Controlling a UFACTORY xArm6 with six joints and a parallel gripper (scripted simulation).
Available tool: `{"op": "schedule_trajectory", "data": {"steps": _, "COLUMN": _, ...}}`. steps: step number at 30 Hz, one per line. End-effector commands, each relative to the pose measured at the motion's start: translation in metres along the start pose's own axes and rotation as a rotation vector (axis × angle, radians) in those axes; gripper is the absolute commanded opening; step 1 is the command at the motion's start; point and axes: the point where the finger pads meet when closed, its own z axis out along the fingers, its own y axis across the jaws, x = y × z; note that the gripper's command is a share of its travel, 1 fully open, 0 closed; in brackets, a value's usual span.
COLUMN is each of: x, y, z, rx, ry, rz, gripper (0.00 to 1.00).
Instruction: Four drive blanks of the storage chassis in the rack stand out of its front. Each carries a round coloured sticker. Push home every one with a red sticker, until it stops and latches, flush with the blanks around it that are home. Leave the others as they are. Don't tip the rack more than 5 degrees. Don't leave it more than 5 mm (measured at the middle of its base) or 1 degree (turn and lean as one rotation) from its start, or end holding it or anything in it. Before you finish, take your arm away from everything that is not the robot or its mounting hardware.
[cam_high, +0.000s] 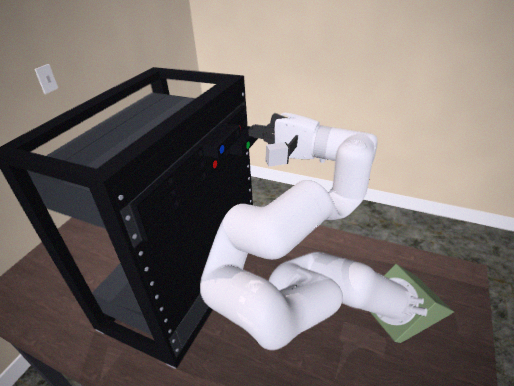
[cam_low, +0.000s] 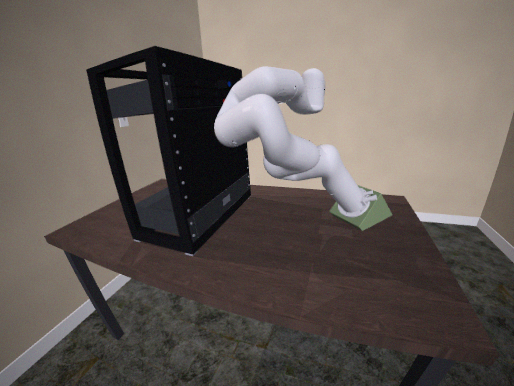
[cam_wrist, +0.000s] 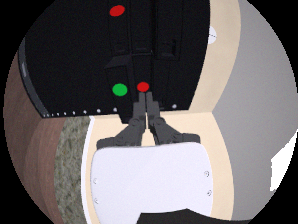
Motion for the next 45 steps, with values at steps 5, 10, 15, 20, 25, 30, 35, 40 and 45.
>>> {"op": "schedule_trajectory", "data": {"steps": 5, "x": 0.0, "y": 0.001, "z": -0.042, "rx": 0.003, "ry": 0.002, "rz": -0.003, "gripper": 0.0}}
{"op": "schedule_trajectory", "data": {"steps": 10, "x": 0.0, "y": 0.001, "z": -0.056, "rx": 0.003, "ry": 0.002, "rz": -0.003, "gripper": 0.0}}
{"op": "schedule_trajectory", "data": {"steps": 15, "x": 0.0, "y": 0.001, "z": -0.06, "rx": 0.003, "ry": 0.002, "rz": -0.003, "gripper": 0.0}}
{"op": "schedule_trajectory", "data": {"steps": 20, "x": 0.0, "y": 0.001, "z": -0.062, "rx": 0.003, "ry": 0.002, "rz": -0.003, "gripper": 0.0}}
{"op": "schedule_trajectory", "data": {"steps": 25, "x": 0.0, "y": 0.001, "z": -0.066, "rx": 0.003, "ry": 0.002, "rz": -0.003, "gripper": 0.0}}
{"op": "schedule_trajectory", "data": {"steps": 30, "x": 0.0, "y": 0.001, "z": -0.08, "rx": 0.003, "ry": 0.002, "rz": -0.003, "gripper": 0.0}}
{"op": "schedule_trajectory", "data": {"steps": 35, "x": 0.0, "y": 0.001, "z": -0.104, "rx": 0.003, "ry": 0.002, "rz": -0.003, "gripper": 0.0}}
{"op": "schedule_trajectory", "data": {"steps": 40, "x": 0.0, "y": 0.001, "z": -0.121, "rx": 0.003, "ry": 0.002, "rz": -0.003, "gripper": 0.0}}
{"op": "schedule_trajectory", "data": {"steps": 45, "x": 0.0, "y": 0.001, "z": -0.151, "rx": 0.003, "ry": 0.002, "rz": -0.003, "gripper": 0.0}}
